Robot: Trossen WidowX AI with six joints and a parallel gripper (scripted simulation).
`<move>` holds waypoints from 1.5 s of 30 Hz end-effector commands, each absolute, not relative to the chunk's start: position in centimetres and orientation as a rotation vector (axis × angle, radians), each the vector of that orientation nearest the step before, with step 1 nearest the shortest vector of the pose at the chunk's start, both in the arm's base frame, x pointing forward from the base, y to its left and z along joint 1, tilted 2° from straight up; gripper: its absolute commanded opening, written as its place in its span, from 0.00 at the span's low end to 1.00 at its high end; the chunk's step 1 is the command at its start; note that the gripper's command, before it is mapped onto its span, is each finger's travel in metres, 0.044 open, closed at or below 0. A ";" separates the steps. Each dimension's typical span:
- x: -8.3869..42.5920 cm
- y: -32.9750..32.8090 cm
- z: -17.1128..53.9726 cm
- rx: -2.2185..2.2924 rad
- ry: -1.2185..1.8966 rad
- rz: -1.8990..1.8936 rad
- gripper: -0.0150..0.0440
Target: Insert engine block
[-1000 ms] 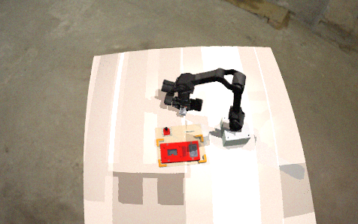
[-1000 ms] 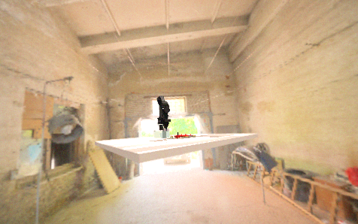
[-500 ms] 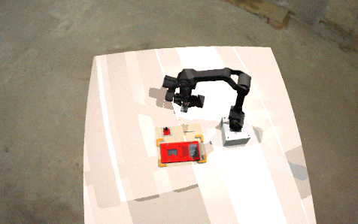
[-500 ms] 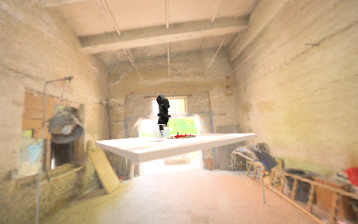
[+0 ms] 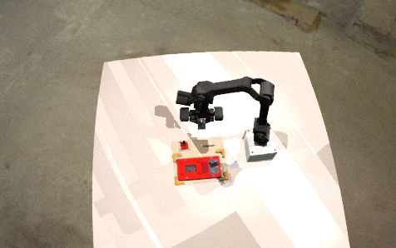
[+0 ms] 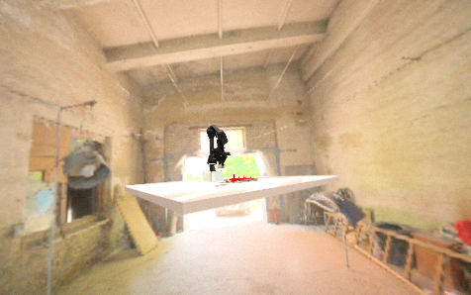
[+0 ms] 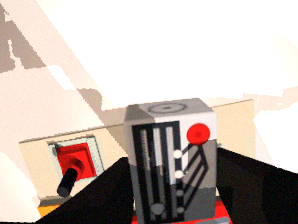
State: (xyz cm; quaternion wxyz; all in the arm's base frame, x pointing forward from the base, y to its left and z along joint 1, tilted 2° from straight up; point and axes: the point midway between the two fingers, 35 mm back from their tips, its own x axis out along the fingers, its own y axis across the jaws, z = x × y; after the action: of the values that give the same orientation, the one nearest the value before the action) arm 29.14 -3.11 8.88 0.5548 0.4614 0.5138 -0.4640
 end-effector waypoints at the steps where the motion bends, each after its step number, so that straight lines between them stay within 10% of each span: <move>1: 29.9 -2.1 8.7 1.008 1.249 -1.016 0.25; 45: 32.6 10.1 3.9 0.161 1.506 -0.193 0.25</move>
State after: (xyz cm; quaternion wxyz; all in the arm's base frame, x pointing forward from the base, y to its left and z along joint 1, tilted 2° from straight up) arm 32.33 9.07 4.08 0.7151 0.1021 0.6818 -0.1161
